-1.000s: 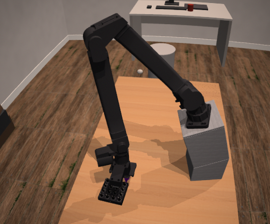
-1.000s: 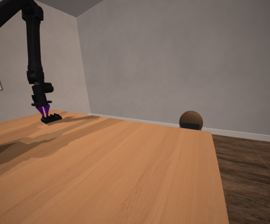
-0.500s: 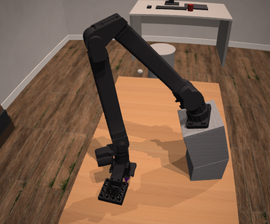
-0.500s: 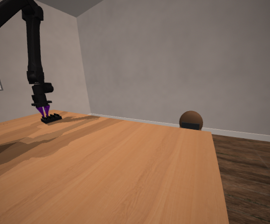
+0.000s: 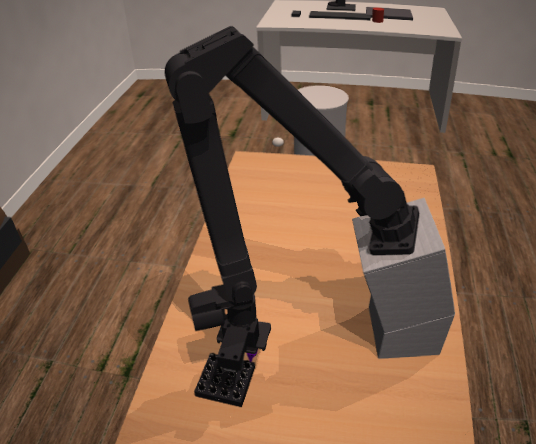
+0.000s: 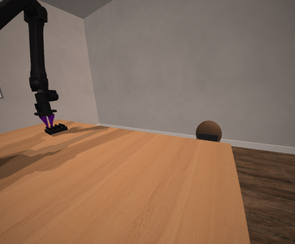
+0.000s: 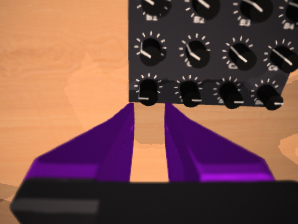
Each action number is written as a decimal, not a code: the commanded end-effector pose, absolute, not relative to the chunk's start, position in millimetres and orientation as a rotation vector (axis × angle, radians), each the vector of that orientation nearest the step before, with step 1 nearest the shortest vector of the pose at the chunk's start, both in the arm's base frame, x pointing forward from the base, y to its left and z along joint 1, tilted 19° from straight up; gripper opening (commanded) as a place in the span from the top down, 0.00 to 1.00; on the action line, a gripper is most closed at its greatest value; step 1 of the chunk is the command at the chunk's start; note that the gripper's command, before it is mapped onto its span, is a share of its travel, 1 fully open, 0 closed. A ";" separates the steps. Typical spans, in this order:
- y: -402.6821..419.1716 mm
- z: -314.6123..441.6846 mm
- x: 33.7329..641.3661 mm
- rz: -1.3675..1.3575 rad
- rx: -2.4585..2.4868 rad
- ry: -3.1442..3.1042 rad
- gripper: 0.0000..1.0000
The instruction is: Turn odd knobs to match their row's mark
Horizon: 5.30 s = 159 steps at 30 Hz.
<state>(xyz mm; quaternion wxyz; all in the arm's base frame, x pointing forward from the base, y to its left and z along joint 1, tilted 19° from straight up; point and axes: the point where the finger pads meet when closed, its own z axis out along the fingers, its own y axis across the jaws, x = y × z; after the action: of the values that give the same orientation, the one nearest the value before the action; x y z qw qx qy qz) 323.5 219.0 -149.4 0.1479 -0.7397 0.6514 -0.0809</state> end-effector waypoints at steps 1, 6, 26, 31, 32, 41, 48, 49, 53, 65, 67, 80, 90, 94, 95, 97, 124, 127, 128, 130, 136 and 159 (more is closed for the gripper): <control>216.6 -155.6 317.6 -0.224 -2.144 1.874 0.81; 216.6 -155.6 317.6 -0.224 -2.144 1.874 0.81; 216.6 -155.6 317.6 -0.224 -2.144 1.874 0.81; 216.6 -155.6 317.6 -0.224 -2.144 1.874 0.81; 216.6 -155.6 317.6 -0.224 -2.144 1.874 0.81; 216.6 -155.6 317.6 -0.224 -2.144 1.874 0.81; 217.2 -155.5 318.5 -0.225 -2.141 1.872 0.81; 217.7 -155.4 319.4 -0.225 -2.139 1.870 0.81; 218.3 -155.8 320.8 -0.226 -2.138 1.870 0.81; 218.4 -163.3 328.9 -0.230 -2.129 1.869 0.81; 218.1 -164.7 329.6 -0.231 -2.128 1.870 0.81; 216.4 -168.0 327.2 -0.228 -2.135 1.876 0.81; 216.5 -168.0 327.3 -0.228 -2.135 1.876 0.81; 216.5 -168.0 327.3 -0.228 -2.135 1.876 0.81; 216.5 -168.0 327.3 -0.228 -2.135 1.876 0.81; 216.5 -168.0 327.3 -0.228 -2.135 1.876 0.81; 215.8 -168.4 325.8 -0.228 -2.140 1.879 0.92; 215.8 -168.4 325.8 -0.228 -2.140 1.879 0.92; 215.8 -168.4 325.8 -0.228 -2.140 1.879 0.92; 215.8 -168.4 325.8 -0.228 -2.140 1.879 0.92; 215.8 -168.4 325.8 -0.228 -2.140 1.879 0.92; 215.8 -168.4 325.9 -0.219 -2.099 1.920 0.92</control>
<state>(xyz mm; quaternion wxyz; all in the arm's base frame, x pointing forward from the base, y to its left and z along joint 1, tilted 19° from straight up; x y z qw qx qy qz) 326.2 220.7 -163.2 0.1472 -0.7383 0.6534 -0.0799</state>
